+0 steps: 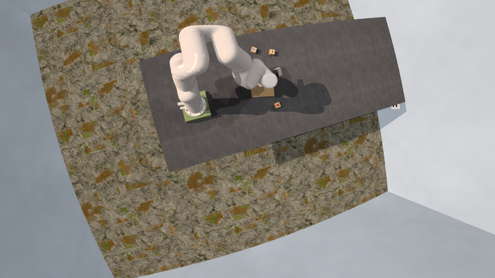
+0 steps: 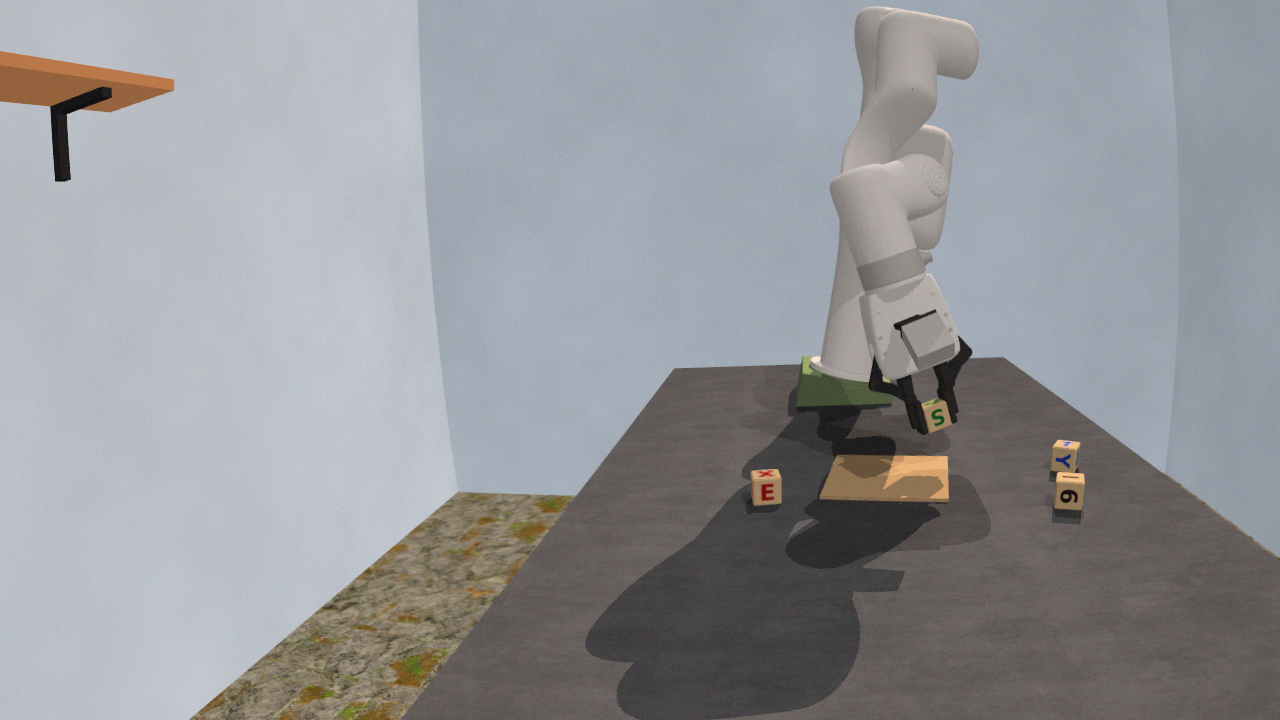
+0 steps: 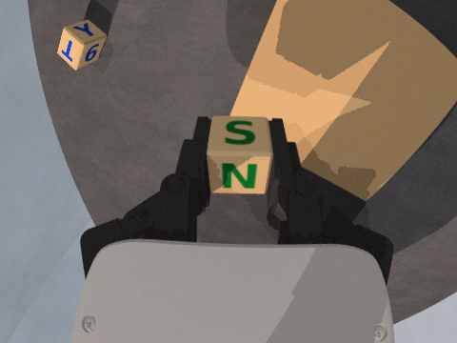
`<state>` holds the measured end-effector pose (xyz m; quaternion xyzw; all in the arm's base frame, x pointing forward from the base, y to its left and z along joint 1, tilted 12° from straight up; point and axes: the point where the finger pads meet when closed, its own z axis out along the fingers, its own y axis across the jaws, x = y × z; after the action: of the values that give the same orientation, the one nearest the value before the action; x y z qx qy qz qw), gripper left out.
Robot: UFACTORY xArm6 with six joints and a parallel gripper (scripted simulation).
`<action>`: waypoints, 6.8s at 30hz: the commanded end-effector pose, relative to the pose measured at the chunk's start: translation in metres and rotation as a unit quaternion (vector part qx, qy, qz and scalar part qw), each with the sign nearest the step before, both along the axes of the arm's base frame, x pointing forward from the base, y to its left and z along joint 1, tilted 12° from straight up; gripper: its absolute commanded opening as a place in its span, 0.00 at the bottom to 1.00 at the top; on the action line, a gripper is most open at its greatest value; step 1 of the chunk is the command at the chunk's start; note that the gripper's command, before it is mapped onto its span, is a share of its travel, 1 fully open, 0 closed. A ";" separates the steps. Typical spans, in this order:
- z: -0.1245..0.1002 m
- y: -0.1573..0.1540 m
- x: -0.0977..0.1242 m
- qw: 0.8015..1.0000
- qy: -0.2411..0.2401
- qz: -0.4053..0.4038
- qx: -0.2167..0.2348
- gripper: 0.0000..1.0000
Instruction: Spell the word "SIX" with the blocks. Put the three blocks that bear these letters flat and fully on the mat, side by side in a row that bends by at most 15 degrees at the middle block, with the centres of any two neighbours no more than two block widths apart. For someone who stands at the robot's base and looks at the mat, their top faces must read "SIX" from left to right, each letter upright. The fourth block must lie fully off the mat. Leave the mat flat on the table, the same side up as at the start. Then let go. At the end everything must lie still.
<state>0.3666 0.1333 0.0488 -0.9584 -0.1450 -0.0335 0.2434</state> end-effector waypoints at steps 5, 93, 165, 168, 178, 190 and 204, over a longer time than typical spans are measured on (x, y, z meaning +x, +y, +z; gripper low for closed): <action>0.002 0.018 -0.004 0.994 -0.058 -0.006 0.088 0.27; -0.044 -0.032 0.021 0.890 -0.419 -0.179 0.002 0.27; -0.046 -0.031 0.021 0.890 -0.419 -0.179 0.002 0.47; -0.046 -0.031 0.021 0.890 -0.419 -0.179 0.002 0.47; -0.046 -0.031 0.021 0.890 -0.419 -0.179 0.002 0.47; -0.046 -0.031 0.021 0.890 -0.419 -0.179 0.002 0.47; -0.025 -0.036 0.022 0.890 -0.419 -0.179 0.002 0.47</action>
<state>0.3877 0.0996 0.0132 -0.8647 -0.0591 -0.4752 0.1517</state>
